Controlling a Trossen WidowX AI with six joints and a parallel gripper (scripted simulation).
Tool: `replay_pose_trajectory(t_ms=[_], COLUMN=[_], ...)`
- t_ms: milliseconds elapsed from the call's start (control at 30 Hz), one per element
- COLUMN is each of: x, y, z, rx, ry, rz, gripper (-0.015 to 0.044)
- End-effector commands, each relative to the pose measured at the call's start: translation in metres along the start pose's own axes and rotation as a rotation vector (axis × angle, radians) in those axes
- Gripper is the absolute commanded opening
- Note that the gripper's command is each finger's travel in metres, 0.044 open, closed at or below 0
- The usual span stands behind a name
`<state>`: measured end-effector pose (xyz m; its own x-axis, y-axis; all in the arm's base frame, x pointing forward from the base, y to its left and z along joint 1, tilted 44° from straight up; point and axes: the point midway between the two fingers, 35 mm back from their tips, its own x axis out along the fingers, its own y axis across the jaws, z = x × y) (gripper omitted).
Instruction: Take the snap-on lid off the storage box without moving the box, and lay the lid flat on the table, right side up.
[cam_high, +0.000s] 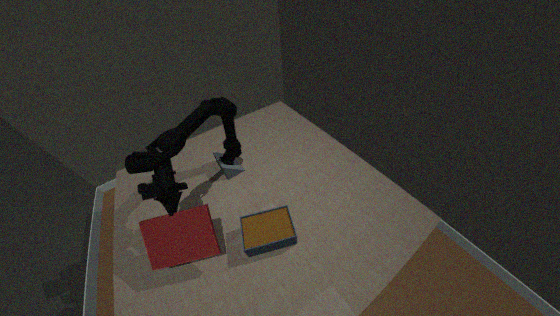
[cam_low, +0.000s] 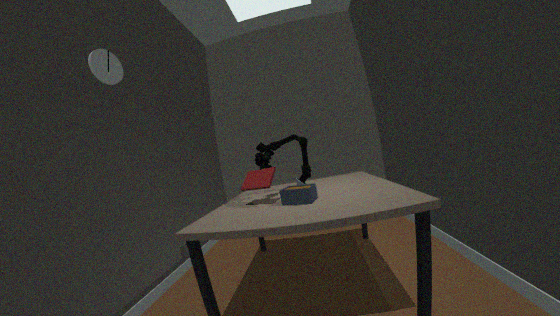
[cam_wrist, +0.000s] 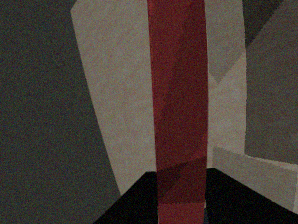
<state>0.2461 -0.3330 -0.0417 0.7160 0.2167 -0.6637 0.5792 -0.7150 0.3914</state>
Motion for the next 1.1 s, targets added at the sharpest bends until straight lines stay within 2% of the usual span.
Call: replay_pose_trajectory(t_ms=[0,1067], x=[-0.004,0.011], y=[0.004,-0.016], z=[0.008,0.016], rx=[-0.012,-0.012], ry=[0.002,0.002], rz=[0.015,0.015], gripper=[0.0,0.0])
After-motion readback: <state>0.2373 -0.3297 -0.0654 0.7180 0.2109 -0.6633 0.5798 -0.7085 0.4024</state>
